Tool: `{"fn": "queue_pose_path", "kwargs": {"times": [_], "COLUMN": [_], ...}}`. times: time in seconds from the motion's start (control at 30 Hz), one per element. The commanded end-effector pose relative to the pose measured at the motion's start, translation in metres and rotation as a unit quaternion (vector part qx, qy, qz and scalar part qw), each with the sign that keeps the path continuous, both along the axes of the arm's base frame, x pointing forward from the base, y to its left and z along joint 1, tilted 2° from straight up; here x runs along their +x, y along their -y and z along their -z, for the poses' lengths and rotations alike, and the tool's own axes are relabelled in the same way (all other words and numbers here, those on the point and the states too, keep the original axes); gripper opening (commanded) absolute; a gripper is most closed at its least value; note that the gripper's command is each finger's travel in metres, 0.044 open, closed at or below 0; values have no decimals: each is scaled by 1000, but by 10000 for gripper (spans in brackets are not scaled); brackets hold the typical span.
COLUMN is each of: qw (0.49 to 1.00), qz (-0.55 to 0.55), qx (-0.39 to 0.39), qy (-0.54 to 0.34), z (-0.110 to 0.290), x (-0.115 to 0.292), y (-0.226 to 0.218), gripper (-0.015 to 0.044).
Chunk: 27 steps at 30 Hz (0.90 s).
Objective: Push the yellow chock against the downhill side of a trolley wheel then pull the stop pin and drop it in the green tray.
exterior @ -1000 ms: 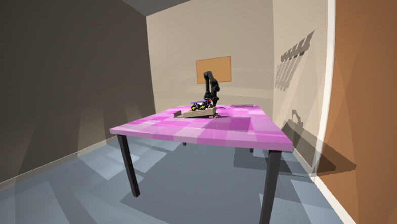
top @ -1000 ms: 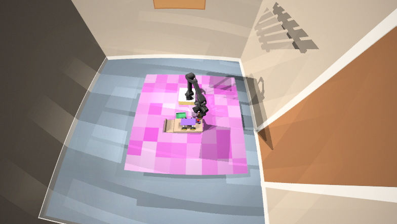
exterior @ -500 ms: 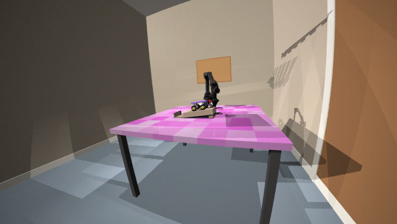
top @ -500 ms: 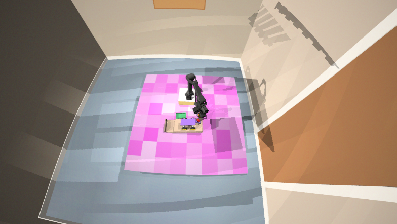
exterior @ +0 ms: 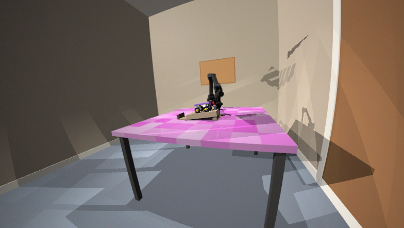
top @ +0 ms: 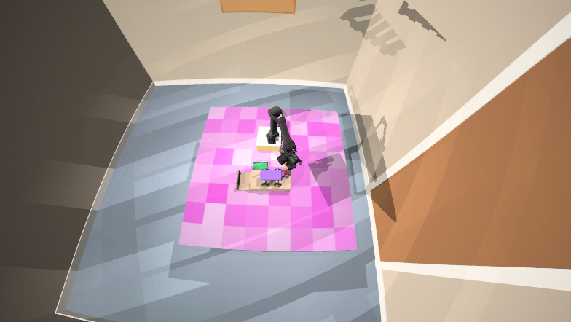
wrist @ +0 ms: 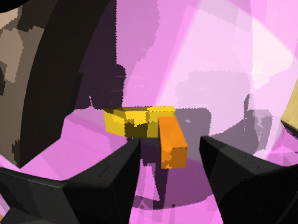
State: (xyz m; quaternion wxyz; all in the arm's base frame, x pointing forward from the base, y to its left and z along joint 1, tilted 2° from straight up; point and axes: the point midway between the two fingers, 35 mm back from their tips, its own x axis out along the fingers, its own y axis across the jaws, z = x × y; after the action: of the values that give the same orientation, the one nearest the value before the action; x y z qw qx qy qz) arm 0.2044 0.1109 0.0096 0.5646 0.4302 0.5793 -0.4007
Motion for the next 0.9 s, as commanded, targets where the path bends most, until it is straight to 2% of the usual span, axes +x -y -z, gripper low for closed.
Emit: {"fn": "queue_pose_path", "kwargs": {"times": [0.0, 0.47, 0.63, 0.87], "qw": [1000, 1000, 1000, 1000], "qz": [3, 3, 0, 0], "qx": [2, 2, 0, 0], "qy": [-1, -1, -1, -1], "z": [6, 24, 21, 21], "x": [0, -1, 0, 0], "y": [-1, -2, -1, -1], "gripper": [190, 190, 59, 12]}}
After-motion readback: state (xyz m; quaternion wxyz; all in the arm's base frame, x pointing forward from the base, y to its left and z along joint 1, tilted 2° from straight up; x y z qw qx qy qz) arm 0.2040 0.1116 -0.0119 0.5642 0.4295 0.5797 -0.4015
